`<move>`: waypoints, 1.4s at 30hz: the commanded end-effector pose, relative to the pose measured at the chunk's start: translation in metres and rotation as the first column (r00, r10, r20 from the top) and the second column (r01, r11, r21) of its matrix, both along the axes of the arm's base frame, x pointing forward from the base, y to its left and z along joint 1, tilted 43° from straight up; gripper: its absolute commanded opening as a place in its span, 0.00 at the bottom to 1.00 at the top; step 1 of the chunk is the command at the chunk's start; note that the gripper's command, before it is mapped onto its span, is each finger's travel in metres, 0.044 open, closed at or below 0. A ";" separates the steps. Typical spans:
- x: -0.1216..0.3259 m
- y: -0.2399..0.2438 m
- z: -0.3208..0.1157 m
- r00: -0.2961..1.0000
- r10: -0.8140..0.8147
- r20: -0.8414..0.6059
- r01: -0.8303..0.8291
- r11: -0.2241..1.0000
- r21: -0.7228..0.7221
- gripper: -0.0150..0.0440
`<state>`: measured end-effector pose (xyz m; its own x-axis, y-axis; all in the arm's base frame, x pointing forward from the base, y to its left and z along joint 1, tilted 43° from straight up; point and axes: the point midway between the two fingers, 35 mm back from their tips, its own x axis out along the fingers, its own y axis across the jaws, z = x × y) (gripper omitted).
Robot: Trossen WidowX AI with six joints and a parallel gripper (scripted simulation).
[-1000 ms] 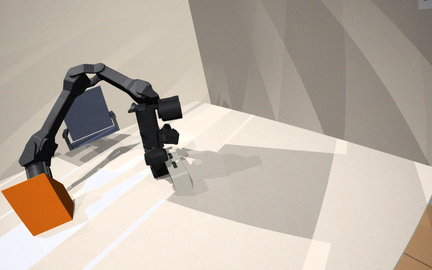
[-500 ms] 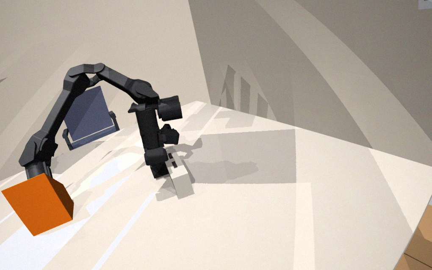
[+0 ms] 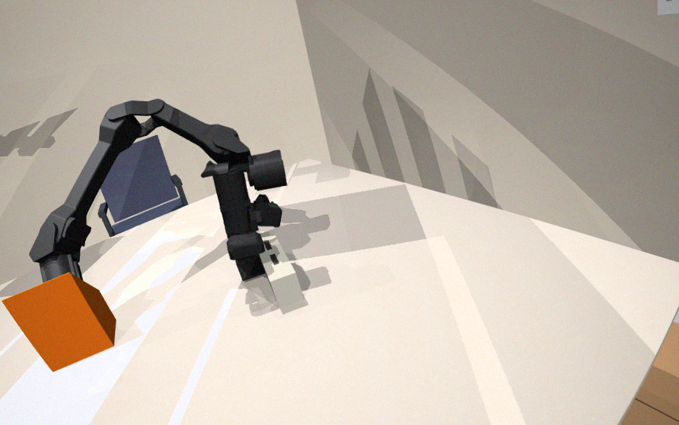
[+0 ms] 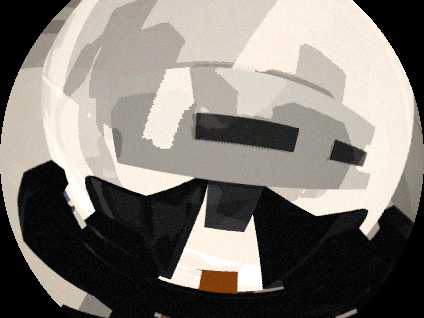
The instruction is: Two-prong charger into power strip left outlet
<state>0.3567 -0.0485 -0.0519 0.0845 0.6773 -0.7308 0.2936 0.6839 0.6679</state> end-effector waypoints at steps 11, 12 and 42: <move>0.000 0.000 0.000 1.000 0.000 0.002 0.000 1.000 -0.001 1.00; -0.001 0.000 0.000 1.000 0.000 0.003 0.000 1.000 -0.001 1.00; -0.009 0.003 0.000 1.000 -0.001 0.015 0.001 1.000 -0.005 1.00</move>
<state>0.3491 -0.0462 -0.0518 0.0939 0.6735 -0.7332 0.2883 0.6865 0.6676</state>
